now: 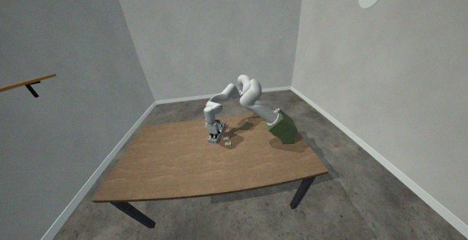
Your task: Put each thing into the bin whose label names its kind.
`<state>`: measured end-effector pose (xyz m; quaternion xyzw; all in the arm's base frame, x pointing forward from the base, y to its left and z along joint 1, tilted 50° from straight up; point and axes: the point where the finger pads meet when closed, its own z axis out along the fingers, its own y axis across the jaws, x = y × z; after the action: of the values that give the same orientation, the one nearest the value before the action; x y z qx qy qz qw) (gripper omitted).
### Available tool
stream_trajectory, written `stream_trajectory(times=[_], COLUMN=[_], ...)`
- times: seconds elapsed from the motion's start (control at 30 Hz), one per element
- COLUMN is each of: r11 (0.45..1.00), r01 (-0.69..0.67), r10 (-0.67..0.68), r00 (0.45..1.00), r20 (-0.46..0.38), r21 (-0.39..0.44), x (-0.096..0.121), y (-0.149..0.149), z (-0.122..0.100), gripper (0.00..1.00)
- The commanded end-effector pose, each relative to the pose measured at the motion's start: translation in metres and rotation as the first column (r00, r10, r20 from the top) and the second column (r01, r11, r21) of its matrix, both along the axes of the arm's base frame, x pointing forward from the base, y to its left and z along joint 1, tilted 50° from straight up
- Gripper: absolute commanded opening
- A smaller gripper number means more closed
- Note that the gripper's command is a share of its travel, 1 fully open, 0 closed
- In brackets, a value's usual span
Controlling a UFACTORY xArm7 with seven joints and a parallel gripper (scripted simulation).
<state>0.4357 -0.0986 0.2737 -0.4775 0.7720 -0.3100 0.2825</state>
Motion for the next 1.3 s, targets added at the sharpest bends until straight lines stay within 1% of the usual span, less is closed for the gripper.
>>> stream_trajectory(times=[0.0, 0.5, 0.67, 0.97, 1.0, 1.27], r11=[1.000, 1.000, 1.000, 1.000, 1.000, 1.000], r01=[0.000, 0.000, 0.000, 0.000, 0.000, 0.000], r10=[0.000, 0.000, 0.000, 0.000, 0.000, 0.000], r00=[1.000, 1.000, 1.000, 1.000, 1.000, 1.000], r20=[0.002, 0.002, 0.002, 0.002, 0.002, 0.002], r21=[-0.001, -0.001, -0.001, -0.001, -0.001, -0.001], x=[-0.004, -0.016, -0.034, -0.034, -0.037, -0.060], y=[0.001, 0.005, 0.010, 0.010, 0.011, 0.017], z=[0.004, 0.015, 0.031, 0.030, 0.033, 0.054], gripper=[0.30, 0.30, 0.30, 0.30, 1.00, 1.00])
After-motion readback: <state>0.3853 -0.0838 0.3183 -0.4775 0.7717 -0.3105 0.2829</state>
